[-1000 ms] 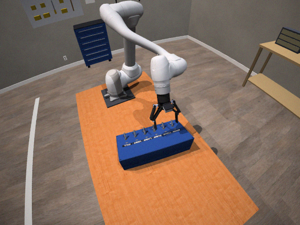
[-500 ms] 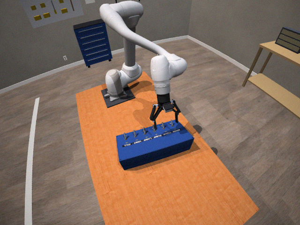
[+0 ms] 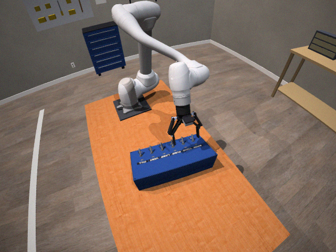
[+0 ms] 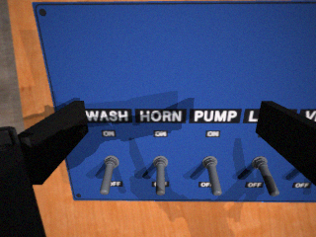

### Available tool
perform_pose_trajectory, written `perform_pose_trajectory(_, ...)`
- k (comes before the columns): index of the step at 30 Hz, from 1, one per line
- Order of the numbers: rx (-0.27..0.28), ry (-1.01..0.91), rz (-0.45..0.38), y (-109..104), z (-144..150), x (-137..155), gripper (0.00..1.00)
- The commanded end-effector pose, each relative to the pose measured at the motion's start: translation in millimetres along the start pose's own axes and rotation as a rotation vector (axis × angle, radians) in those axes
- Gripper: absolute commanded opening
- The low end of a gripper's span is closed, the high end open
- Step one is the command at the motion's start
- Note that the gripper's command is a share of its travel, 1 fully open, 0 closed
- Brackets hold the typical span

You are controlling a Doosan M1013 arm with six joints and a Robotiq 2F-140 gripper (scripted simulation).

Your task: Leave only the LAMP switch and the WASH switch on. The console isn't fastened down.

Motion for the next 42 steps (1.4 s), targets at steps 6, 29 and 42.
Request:
perform_pose_trajectory(6, -0.001, 0.0, 0.001, -1, 1, -1, 1.0)
perform_pose_trajectory(29, -0.001, 0.0, 0.001, -1, 60, -5, 1.0)
perform_pose_trajectory(42, -0.001, 0.0, 0.001, -1, 72, -6, 1.0)
Point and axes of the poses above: the point where the finger pads meet when closed, its own y axis out along the fingers, its own z axis across the jaws, x = y × z, the point moved 3 cm from there along -y, back along the fingers, and after that the axes turned 4 degrees about y, right-handed, at the moved point
